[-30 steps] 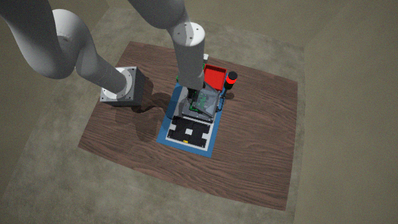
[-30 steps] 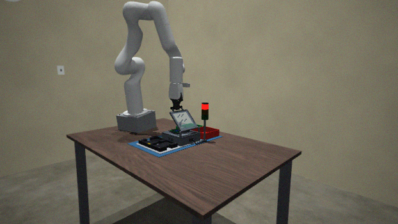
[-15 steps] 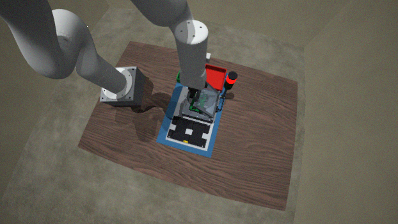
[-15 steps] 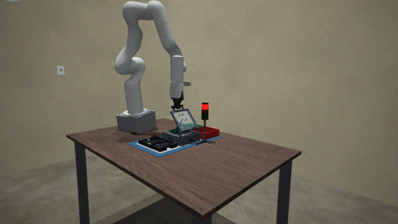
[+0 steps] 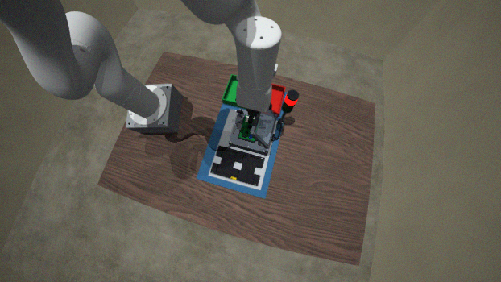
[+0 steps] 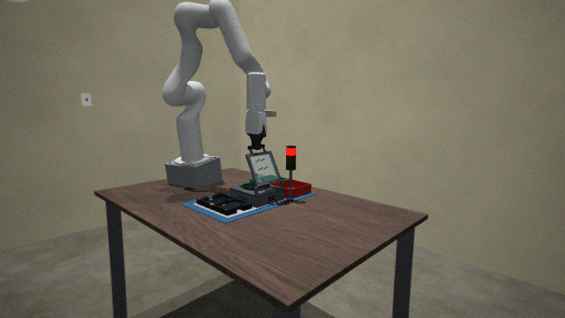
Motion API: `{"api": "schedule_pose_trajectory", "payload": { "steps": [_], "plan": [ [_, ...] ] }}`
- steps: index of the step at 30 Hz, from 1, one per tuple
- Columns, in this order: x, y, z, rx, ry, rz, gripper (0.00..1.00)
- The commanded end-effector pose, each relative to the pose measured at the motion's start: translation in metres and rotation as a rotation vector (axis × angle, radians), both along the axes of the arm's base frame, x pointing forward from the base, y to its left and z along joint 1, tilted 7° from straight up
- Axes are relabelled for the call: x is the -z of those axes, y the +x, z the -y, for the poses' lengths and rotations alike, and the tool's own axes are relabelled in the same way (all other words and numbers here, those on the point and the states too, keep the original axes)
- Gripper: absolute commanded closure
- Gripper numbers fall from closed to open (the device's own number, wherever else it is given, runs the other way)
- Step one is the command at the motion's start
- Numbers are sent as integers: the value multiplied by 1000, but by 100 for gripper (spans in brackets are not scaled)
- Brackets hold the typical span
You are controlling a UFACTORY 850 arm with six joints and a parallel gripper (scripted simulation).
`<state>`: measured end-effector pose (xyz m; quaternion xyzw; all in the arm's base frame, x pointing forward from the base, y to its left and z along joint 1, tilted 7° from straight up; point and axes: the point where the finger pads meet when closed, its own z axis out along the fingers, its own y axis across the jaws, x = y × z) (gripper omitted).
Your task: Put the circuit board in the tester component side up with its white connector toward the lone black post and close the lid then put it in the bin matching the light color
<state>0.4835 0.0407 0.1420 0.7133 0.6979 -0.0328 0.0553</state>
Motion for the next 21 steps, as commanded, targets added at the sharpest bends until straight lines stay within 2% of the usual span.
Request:
{"api": "schedule_pose_trajectory", "payload": {
  "steps": [1, 13, 14, 21],
  "plan": [
    [-6, 10, -1, 0, 2, 1, 100],
    [-7, 11, -1, 0, 2, 1, 100],
    [-7, 11, -1, 0, 2, 1, 72],
    [-7, 11, -1, 0, 2, 1, 72]
  ]
}}
